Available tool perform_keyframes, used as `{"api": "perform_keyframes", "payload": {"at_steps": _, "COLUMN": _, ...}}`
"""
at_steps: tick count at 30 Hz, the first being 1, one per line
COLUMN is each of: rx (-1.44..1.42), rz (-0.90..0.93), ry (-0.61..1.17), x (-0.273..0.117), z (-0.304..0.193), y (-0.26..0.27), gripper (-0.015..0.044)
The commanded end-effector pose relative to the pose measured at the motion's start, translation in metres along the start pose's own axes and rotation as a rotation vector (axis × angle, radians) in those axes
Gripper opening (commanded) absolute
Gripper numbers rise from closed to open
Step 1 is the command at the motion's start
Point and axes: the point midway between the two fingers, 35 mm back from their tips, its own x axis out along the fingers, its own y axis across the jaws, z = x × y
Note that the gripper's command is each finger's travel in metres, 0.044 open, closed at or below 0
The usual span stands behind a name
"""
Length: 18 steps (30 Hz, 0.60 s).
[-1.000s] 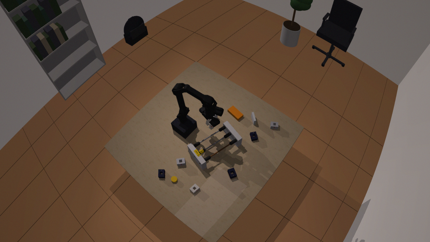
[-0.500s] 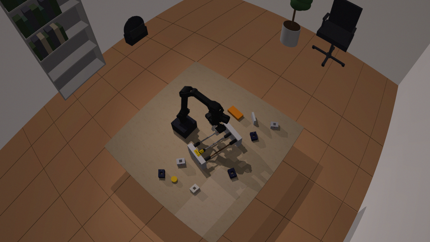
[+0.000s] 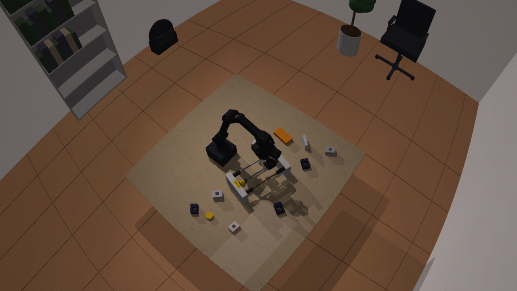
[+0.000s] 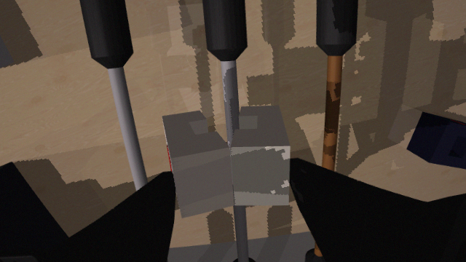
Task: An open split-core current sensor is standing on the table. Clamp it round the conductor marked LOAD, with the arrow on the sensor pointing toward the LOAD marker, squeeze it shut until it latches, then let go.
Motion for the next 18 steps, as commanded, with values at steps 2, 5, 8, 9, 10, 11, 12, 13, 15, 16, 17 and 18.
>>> {"api": "perform_keyframes", "payload": {"at_steps": 2, "rx": -0.009, "rz": -0.016, "ry": -0.009, "x": 0.001, "z": 0.002, "y": -0.006, "gripper": 0.0000}}
{"api": "perform_keyframes", "payload": {"at_steps": 5, "rx": -0.009, "rz": -0.016, "ry": -0.009, "x": 0.006, "z": 0.002, "y": -0.006, "gripper": 0.0000}}
{"api": "perform_keyframes", "payload": {"at_steps": 8, "rx": -0.009, "rz": -0.016, "ry": -0.009, "x": 0.010, "z": 0.002, "y": -0.006, "gripper": 0.0000}}
{"api": "perform_keyframes", "payload": {"at_steps": 9, "rx": -0.009, "rz": -0.016, "ry": -0.009, "x": 0.012, "z": 0.002, "y": -0.007, "gripper": 0.0000}}
{"api": "perform_keyframes", "payload": {"at_steps": 10, "rx": -0.009, "rz": -0.016, "ry": -0.009, "x": 0.014, "z": 0.002, "y": -0.007, "gripper": 0.0000}}
{"api": "perform_keyframes", "payload": {"at_steps": 11, "rx": -0.009, "rz": -0.016, "ry": -0.009, "x": 0.015, "z": 0.002, "y": -0.007, "gripper": 0.0000}}
{"api": "perform_keyframes", "payload": {"at_steps": 12, "rx": -0.009, "rz": -0.016, "ry": -0.009, "x": 0.017, "z": 0.002, "y": -0.007, "gripper": 0.0000}}
{"api": "perform_keyframes", "payload": {"at_steps": 13, "rx": -0.009, "rz": -0.016, "ry": -0.009, "x": 0.019, "z": 0.002, "y": -0.007, "gripper": 0.0000}}
{"api": "perform_keyframes", "payload": {"at_steps": 15, "rx": -0.008, "rz": -0.016, "ry": -0.009, "x": 0.022, "z": 0.002, "y": -0.007, "gripper": 0.0000}}
{"api": "perform_keyframes", "payload": {"at_steps": 16, "rx": -0.008, "rz": -0.016, "ry": -0.009, "x": 0.024, "z": 0.003, "y": -0.007, "gripper": 0.0000}}
{"api": "perform_keyframes", "payload": {"at_steps": 17, "rx": -0.008, "rz": -0.016, "ry": -0.009, "x": 0.025, "z": 0.003, "y": -0.007, "gripper": 0.0000}}
{"api": "perform_keyframes", "payload": {"at_steps": 18, "rx": -0.008, "rz": -0.016, "ry": -0.009, "x": 0.027, "z": 0.003, "y": -0.007, "gripper": 0.0000}}
